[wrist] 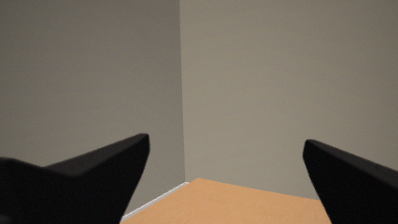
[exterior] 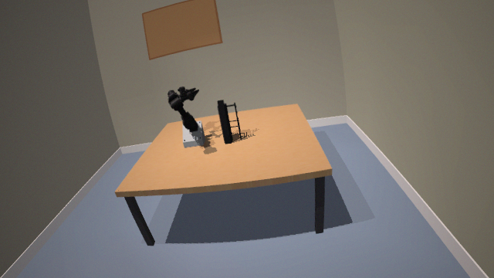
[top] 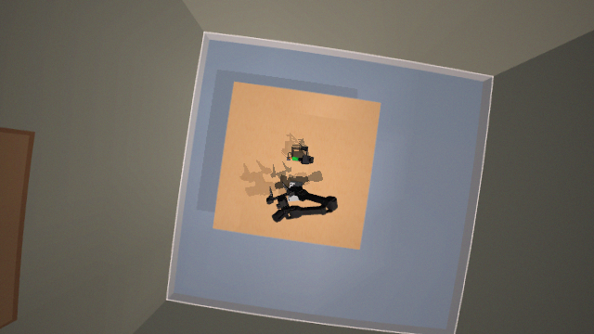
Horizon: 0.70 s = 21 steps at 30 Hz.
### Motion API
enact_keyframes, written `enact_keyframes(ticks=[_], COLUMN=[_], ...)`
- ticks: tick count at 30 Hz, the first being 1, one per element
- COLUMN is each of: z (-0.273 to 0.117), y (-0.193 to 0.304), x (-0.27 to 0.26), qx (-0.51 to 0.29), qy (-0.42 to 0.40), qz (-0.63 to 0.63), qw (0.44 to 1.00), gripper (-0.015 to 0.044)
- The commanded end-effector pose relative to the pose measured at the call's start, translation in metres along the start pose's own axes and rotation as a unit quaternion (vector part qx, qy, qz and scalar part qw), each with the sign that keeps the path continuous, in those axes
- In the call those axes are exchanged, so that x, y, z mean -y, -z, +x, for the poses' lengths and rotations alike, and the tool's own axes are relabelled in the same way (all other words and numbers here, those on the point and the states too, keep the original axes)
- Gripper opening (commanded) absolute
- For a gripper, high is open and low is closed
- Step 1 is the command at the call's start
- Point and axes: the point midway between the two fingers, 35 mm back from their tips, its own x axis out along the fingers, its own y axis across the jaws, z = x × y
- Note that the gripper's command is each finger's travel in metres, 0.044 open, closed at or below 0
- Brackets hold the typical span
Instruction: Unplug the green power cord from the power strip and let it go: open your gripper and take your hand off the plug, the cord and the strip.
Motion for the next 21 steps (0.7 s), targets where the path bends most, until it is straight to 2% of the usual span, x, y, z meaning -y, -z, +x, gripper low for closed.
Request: enact_keyframes(ticks=[1, 9, 15, 21], z=[0.002, 0.052, 0.089, 0.118], y=[0.001, 0.027, 0.067, 0.109], x=[0.000, 0.012, 0.032, 0.063], qx=[-0.004, -0.157, -0.322, -0.485], qy=[0.002, 0.038, 0.021, -0.048], qz=[-0.001, -0.140, -0.256, -0.344], qw=[1.000, 0.977, 0.911, 0.803], gripper=[0.0374, 0.0164, 0.0160, 0.0160])
